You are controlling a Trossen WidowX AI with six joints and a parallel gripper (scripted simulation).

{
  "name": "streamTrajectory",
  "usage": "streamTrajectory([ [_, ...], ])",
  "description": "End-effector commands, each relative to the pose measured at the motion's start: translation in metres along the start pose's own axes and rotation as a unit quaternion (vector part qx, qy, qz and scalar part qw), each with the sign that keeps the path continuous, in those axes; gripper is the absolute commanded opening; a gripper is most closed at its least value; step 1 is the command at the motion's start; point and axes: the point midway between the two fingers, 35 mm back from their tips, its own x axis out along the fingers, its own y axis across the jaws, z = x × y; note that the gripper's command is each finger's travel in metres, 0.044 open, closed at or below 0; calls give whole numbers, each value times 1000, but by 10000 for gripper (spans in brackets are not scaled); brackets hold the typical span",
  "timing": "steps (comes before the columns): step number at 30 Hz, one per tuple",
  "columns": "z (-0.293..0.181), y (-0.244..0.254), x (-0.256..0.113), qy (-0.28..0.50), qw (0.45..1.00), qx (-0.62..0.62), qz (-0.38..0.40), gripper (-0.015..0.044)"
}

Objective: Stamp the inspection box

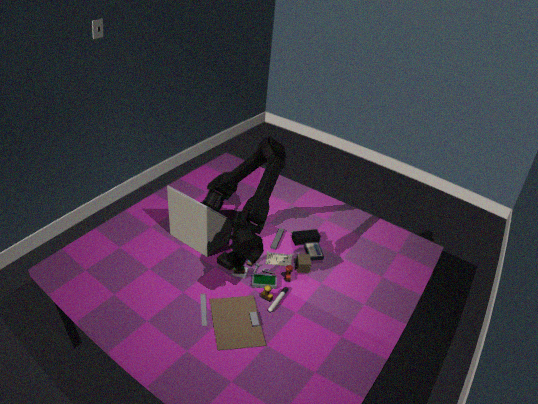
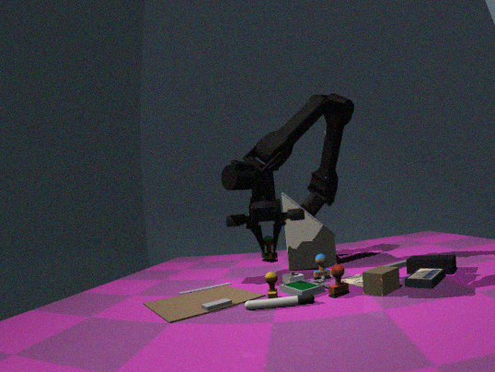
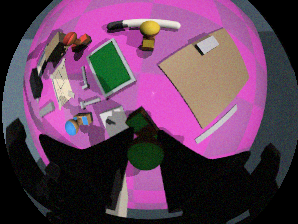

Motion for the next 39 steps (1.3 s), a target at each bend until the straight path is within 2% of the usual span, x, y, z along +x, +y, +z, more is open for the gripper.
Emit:
streamTrajectory([
  [1, 15, 11, -2, -2, 1000, -3, -2, 0],
  [13, 67, 72, -4, -2, 1000, -4, 3, 0],
  [39, 68, 73, 11, -2, 1000, -5, 3, 0],
])
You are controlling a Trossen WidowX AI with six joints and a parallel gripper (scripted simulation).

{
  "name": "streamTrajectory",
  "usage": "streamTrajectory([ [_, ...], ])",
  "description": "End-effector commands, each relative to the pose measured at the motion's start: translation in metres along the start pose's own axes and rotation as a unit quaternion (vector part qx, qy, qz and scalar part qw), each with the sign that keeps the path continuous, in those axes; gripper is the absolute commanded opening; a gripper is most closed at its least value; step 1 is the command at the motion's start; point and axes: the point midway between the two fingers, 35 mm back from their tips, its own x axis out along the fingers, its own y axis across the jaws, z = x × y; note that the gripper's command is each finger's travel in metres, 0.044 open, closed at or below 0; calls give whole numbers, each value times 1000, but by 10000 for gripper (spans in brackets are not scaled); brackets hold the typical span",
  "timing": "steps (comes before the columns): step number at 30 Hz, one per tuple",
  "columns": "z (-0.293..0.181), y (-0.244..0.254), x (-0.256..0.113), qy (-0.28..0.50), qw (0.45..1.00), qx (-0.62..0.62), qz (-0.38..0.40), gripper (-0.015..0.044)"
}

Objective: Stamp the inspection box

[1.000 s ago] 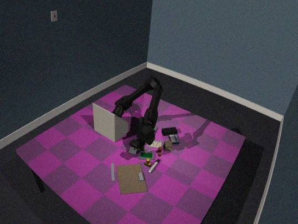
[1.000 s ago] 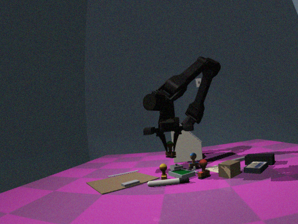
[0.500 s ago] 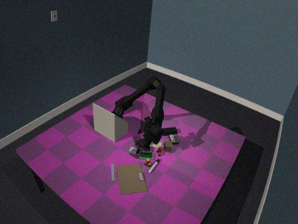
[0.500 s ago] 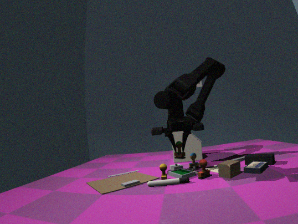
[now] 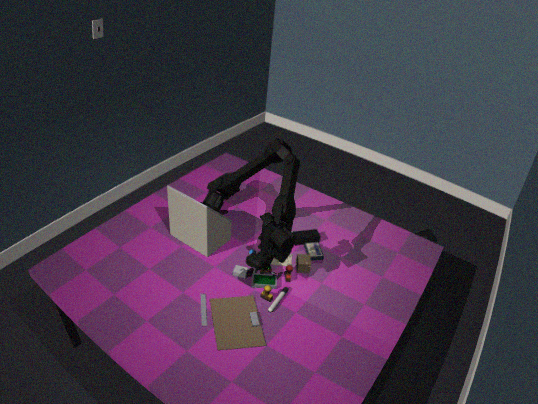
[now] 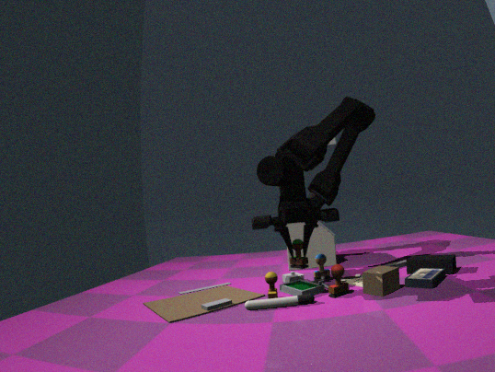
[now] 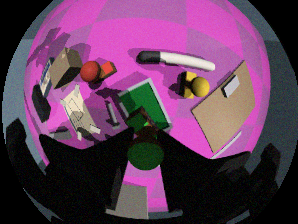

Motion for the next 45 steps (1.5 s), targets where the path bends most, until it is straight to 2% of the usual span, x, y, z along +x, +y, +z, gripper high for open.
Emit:
streamTrajectory([
  [1, 0, 0, 3, 0, 1000, 2, 1, 0],
  [45, 0, 1, 32, -1, 1000, 1, 3, 0],
])
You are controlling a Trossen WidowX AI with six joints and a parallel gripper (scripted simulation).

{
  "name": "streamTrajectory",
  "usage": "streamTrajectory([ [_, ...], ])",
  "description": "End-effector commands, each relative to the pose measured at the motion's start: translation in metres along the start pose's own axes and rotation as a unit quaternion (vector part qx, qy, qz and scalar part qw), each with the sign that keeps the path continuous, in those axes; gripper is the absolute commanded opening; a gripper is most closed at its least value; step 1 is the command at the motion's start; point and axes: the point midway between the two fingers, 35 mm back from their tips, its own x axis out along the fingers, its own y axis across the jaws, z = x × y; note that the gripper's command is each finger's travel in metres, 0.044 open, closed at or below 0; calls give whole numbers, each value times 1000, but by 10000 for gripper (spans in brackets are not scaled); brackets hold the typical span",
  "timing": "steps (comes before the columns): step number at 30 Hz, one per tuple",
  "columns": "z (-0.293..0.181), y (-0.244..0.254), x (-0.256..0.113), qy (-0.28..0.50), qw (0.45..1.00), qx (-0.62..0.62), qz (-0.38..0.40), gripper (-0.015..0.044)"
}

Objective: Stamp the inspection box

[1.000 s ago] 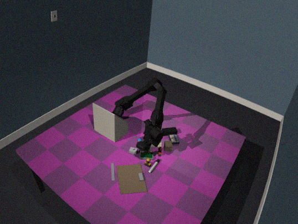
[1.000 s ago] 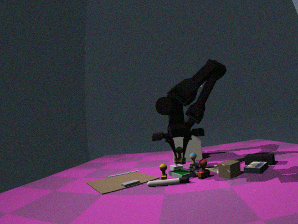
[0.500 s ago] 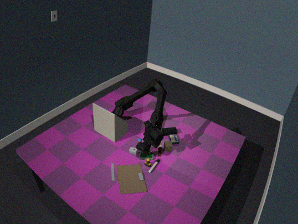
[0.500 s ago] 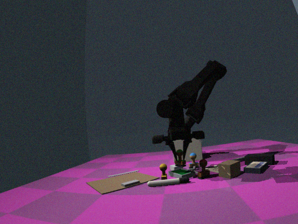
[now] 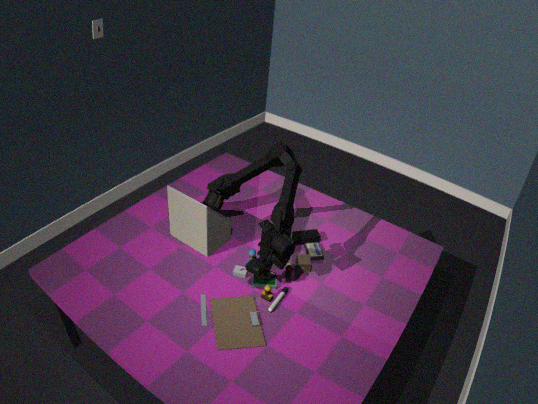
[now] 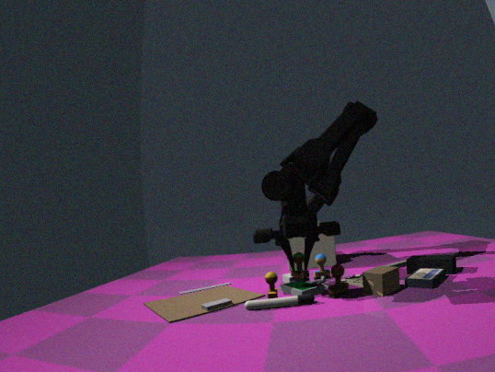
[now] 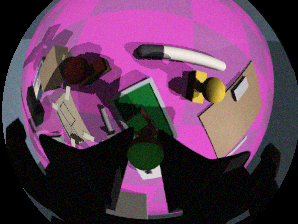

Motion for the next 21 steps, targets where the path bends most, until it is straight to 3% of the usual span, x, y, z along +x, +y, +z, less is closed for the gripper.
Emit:
streamTrajectory([
  [1, 0, 0, 3, 0, 1000, 2, 2, 0],
  [21, -1, 1, 12, 0, 1000, 0, 2, 0],
])
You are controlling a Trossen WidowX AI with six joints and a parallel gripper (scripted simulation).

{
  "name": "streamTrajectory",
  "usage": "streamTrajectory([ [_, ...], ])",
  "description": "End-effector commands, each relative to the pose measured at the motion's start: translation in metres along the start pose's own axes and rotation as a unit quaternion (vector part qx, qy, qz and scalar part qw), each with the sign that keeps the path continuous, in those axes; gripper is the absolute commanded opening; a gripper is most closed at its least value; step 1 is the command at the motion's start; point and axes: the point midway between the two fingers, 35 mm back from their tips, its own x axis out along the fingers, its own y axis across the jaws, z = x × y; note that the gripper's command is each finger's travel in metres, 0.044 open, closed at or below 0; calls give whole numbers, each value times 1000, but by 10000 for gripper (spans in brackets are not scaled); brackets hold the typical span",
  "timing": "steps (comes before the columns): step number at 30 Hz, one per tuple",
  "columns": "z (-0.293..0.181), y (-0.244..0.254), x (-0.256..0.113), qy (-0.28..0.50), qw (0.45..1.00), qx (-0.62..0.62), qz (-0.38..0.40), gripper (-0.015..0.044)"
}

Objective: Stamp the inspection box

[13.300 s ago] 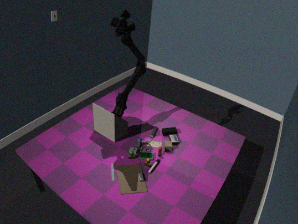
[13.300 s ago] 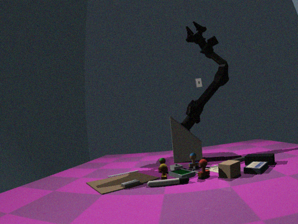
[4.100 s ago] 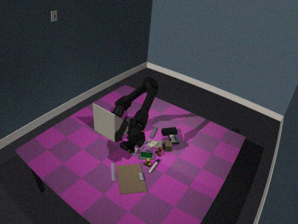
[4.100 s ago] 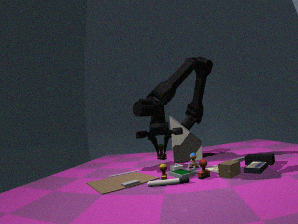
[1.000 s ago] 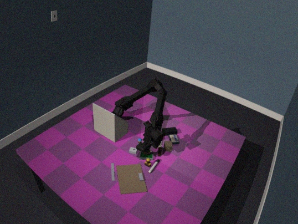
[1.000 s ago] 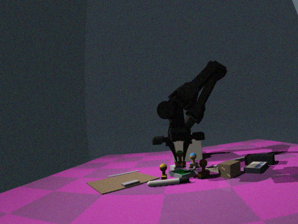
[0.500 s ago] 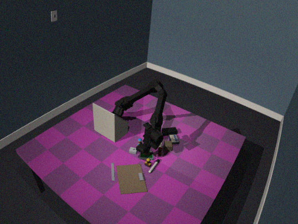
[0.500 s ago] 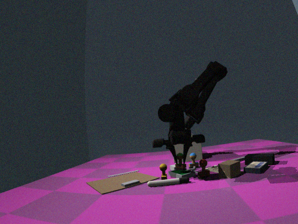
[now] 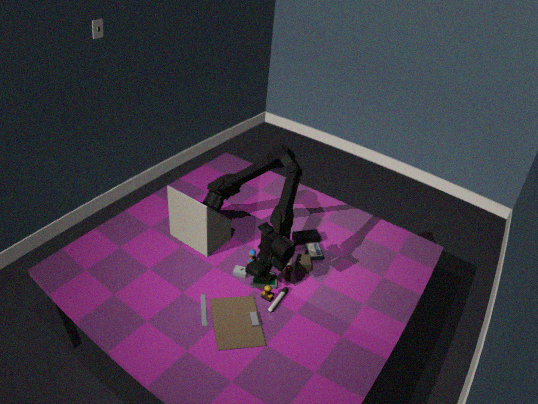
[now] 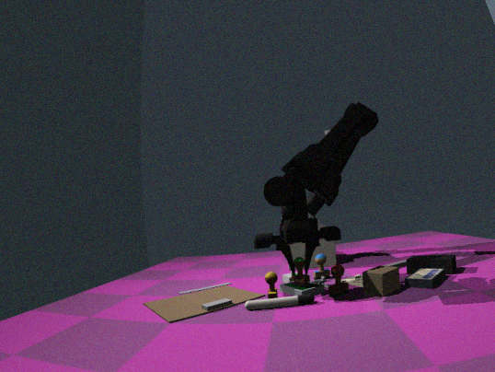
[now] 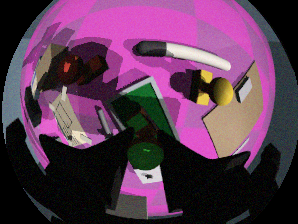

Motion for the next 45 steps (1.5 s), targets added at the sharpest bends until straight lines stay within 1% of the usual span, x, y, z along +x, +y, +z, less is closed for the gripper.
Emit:
streamTrajectory([
  [1, 0, 0, 1, 0, 1000, 1, 1, 0],
  [45, 0, 0, 5, 0, 1000, 1, 1, 0],
])
